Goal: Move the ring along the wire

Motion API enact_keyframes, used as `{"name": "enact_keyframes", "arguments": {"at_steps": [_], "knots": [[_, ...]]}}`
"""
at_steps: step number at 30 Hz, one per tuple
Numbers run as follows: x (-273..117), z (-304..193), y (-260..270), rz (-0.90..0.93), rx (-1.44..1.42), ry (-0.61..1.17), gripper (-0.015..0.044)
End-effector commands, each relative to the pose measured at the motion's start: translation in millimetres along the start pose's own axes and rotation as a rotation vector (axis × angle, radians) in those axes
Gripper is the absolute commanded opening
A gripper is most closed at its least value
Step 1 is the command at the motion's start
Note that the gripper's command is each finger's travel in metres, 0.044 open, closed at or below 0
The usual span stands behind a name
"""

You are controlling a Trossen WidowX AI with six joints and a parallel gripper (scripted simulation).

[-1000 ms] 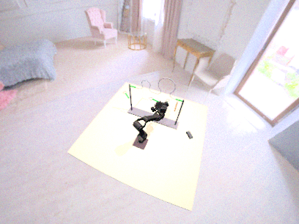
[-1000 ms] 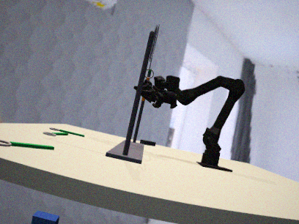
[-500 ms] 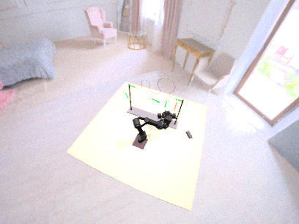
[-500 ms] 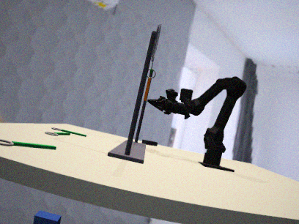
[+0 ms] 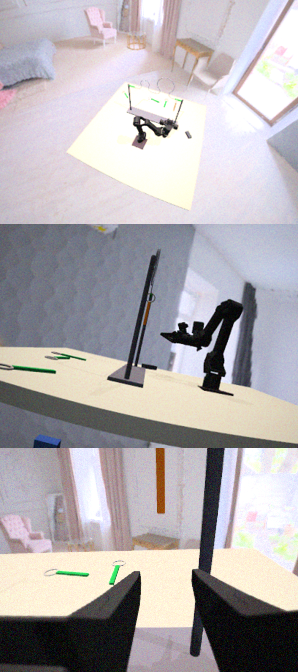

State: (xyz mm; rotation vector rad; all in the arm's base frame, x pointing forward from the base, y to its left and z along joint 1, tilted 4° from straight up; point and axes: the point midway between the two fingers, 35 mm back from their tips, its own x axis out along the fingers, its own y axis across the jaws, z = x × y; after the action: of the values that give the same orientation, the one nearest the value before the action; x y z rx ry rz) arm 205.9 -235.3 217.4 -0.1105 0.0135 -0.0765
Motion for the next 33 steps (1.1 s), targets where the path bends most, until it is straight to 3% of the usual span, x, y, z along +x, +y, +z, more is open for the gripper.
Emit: {"name": "enact_keyframes", "arguments": {"at_steps": [1,10,33], "knots": [[1.0,0.1,-0.1,-0.001,0.020,0.002,0.0160],[43.4,47.1,-2.8,-0.001,0.019,-0.003,0.0160],[71.4,49.2,-5.4,-0.001,0.019,-0.006,0.0160]]}}
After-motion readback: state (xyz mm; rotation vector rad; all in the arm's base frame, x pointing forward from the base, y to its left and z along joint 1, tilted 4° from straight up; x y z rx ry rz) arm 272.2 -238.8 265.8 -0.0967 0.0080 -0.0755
